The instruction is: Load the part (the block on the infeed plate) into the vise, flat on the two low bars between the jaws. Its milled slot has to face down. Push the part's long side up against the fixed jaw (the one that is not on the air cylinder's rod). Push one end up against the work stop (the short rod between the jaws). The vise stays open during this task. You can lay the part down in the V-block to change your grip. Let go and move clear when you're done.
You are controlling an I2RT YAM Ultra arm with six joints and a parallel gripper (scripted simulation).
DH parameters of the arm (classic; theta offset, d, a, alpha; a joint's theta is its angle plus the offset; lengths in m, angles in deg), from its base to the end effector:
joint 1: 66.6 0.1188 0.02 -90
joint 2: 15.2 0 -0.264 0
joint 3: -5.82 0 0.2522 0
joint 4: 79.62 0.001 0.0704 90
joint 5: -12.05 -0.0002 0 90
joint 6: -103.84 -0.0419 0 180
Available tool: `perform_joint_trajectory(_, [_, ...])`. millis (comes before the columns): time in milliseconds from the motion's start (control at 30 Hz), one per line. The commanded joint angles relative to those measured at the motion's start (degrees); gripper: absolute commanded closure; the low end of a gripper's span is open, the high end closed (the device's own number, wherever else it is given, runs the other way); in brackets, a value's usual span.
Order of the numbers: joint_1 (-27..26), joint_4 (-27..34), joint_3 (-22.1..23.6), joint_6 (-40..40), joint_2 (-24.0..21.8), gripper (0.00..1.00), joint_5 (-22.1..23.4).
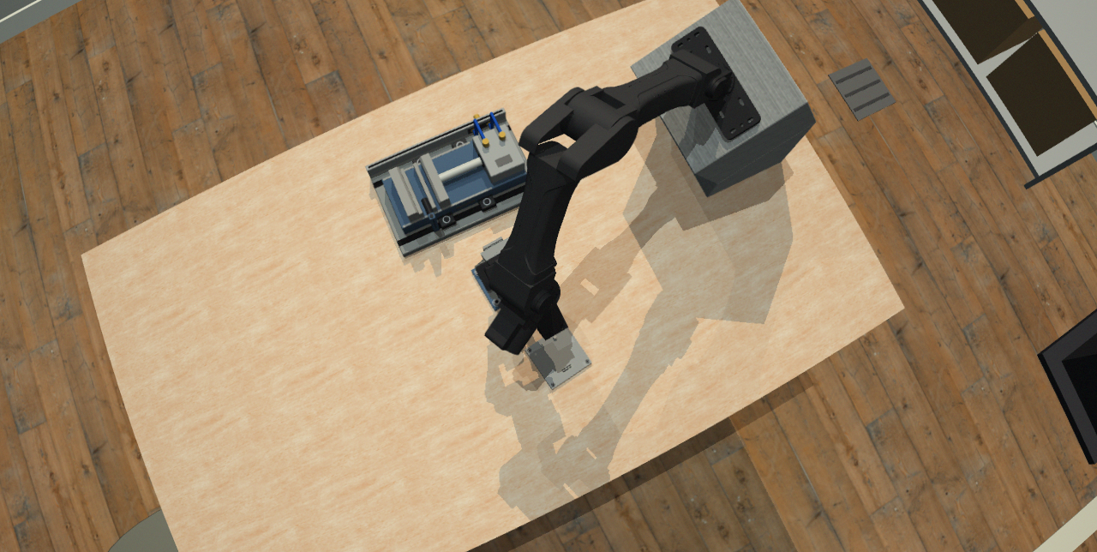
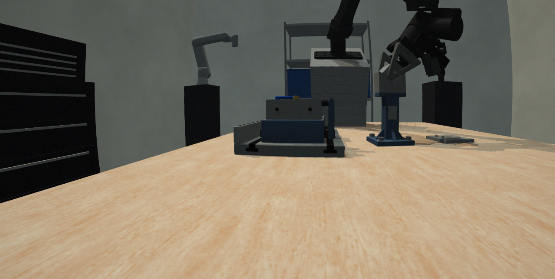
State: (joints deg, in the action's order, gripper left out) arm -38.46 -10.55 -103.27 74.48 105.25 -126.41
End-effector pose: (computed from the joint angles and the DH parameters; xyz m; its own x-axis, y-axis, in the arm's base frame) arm 0.3822 0.1700 0.1999 -0.2494 -0.7888 0.5618 -0.8574 -0.0899 -0.5068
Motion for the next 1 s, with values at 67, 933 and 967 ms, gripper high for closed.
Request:
perform_joint_trajectory(67, [-0.8, -3.6, 2.1, 3.0, -3.9, 0.19, 2.8])
perform_joint_trajectory(933, [-5.3, -13.9, 10.6, 12.8, -12.2, 0.19, 17.2])
perform_joint_trajectory(967, [-5.6, -14.3, 10.9, 13.2, -12.5, 0.19, 17.9])
